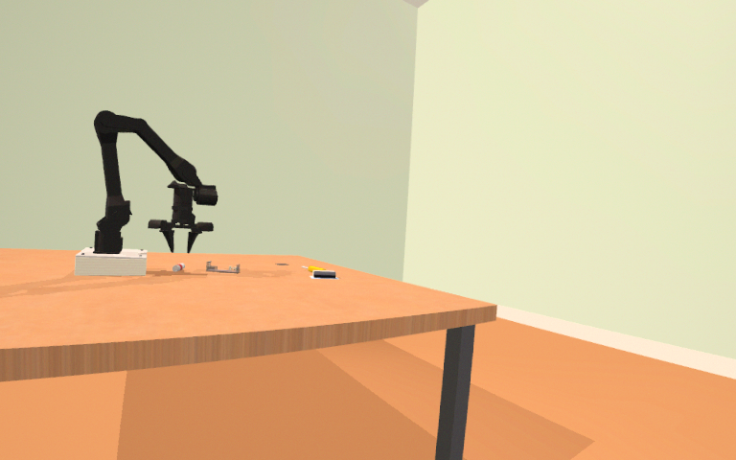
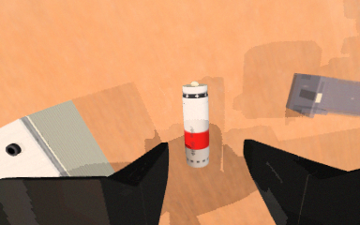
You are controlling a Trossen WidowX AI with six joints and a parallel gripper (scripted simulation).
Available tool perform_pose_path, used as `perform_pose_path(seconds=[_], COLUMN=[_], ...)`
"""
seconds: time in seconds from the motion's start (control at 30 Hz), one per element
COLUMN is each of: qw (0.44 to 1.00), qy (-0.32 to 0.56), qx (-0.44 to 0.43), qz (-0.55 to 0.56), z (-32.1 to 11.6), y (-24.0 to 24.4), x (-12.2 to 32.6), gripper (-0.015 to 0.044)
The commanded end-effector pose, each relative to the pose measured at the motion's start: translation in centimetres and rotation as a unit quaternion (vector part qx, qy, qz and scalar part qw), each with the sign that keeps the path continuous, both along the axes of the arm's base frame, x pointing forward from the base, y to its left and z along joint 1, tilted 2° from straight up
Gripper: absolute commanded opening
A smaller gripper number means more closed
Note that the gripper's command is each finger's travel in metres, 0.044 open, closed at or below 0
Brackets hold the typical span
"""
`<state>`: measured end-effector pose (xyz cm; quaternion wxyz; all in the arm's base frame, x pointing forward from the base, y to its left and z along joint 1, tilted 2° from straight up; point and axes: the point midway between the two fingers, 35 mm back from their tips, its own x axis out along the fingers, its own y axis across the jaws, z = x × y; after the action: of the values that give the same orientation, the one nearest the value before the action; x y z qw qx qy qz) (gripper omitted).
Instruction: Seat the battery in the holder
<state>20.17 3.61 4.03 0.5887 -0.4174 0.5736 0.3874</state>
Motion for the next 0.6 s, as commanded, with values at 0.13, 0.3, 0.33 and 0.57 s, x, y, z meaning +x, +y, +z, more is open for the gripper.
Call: perform_pose_path(seconds=[0.13, 0.3, 0.33, 0.57], qw=[1.0, 1.0, 1.0, 1.0], qy=[0.006, 0.006, 0.006, 0.006], qx=[-0.004, -0.004, -0.004, -0.004], qz=[0.006, 0.006, 0.006, 0.006], z=[-1.2, -2.0, -2.2, -3.3], y=[-0.1, -0.1, -0.1, -0.1], x=[-0.1, 0.0, 0.0, 0.0], gripper=[0.0227, 0.0227, 0.0227, 0.0227])
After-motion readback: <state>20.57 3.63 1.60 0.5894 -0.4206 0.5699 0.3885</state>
